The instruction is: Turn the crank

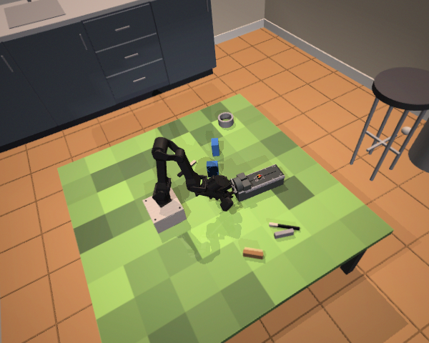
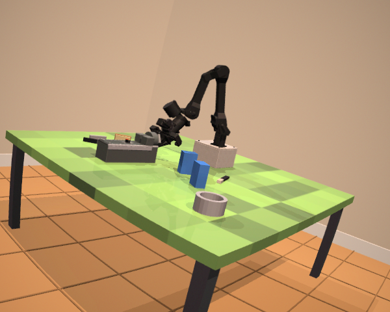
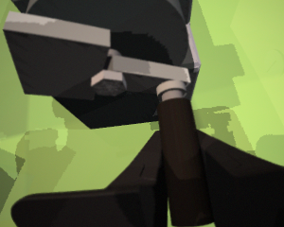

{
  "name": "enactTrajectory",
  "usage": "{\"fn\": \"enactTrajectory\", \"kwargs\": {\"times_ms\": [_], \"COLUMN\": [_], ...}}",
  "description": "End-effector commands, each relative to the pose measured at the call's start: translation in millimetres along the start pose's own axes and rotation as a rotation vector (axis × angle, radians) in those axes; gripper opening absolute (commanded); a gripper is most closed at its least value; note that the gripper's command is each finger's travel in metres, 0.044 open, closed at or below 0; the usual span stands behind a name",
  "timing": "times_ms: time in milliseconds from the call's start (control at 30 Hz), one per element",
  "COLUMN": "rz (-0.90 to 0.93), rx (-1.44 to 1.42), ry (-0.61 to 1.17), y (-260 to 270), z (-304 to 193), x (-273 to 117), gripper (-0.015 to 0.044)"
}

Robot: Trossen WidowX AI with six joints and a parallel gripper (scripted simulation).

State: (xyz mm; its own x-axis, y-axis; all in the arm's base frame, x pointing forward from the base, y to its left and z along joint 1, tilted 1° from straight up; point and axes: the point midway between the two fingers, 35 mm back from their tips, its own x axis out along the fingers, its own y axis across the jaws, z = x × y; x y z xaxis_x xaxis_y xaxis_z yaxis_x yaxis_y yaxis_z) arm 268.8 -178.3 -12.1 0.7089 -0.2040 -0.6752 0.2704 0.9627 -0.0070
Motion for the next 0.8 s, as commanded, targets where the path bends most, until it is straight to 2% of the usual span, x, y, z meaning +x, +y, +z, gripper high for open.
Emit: {"fn": "enactTrajectory", "kwargs": {"times_ms": [0,767], "rz": [-0.002,-0.001], "rx": [0.005,0.007], "ry": [0.008,0.008], "y": [4.1,28.9], "z": [-5.6,-12.7], "x": [5.7,12.9], "gripper": [0.0000,0.0000]}}
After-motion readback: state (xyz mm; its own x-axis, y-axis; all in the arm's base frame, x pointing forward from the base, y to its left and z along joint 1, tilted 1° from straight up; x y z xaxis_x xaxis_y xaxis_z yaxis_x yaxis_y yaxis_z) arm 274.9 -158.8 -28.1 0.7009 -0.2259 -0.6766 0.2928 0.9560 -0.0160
